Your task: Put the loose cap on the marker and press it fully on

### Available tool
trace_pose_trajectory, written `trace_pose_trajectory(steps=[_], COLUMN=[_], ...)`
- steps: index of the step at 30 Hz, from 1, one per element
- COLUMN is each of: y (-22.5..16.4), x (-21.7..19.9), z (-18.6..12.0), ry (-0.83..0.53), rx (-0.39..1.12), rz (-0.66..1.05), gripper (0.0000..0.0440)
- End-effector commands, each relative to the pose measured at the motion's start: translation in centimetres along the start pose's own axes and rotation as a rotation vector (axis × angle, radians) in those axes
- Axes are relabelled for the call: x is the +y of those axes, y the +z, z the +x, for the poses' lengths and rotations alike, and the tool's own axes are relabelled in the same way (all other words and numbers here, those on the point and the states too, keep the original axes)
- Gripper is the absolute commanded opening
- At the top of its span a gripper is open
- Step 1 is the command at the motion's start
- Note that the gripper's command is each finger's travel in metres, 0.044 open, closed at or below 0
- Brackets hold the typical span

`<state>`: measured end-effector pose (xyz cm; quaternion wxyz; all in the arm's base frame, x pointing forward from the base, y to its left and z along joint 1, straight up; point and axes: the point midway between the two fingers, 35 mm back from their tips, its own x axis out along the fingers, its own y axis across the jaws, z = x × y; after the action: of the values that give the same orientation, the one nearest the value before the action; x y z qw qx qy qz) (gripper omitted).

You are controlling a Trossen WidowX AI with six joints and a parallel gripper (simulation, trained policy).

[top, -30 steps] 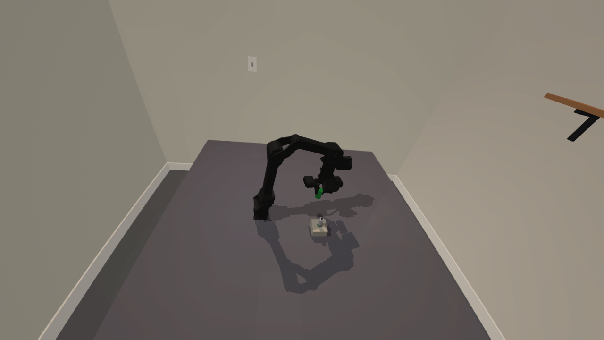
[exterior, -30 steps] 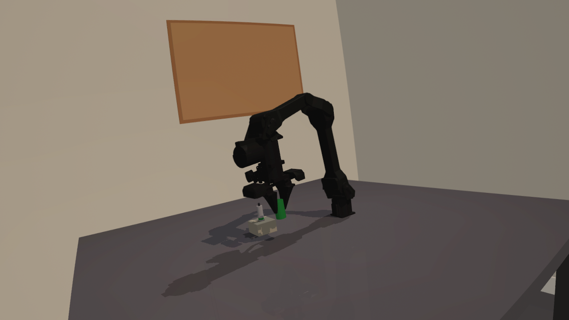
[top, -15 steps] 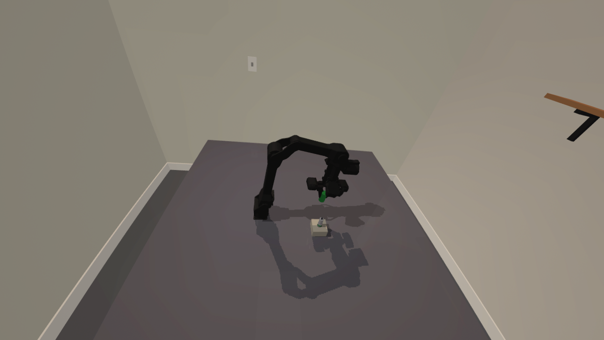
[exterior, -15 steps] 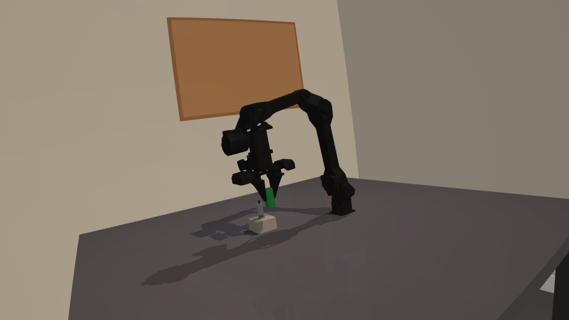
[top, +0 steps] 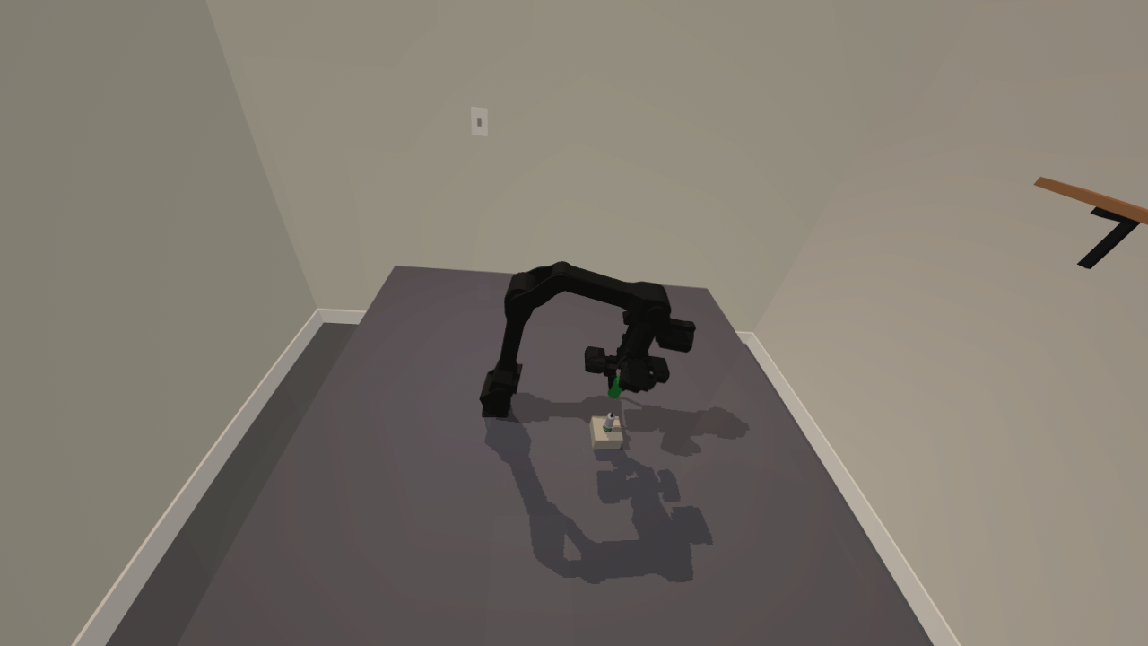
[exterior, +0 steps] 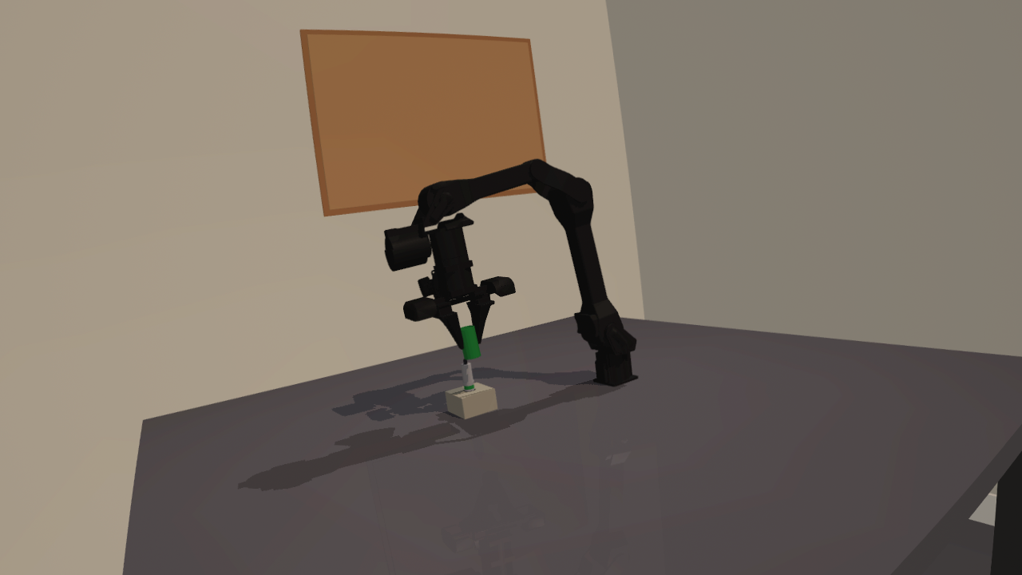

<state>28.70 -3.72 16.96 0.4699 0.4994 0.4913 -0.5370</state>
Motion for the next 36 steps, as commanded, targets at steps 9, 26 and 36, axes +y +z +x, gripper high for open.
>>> trace_pose_trajectory(steps=[9, 26, 36], y=[4.4, 5.0, 4.8], x=[-0.6, -0.5, -0.5], z=[-0.6, 1.8, 4.0], ry=[0.001, -0.042, -0.071], rx=[0.013, 0.044, 0.058], rz=[0.106, 0.147, 0.136], gripper=[0.0047, 0.0018, 0.0006])
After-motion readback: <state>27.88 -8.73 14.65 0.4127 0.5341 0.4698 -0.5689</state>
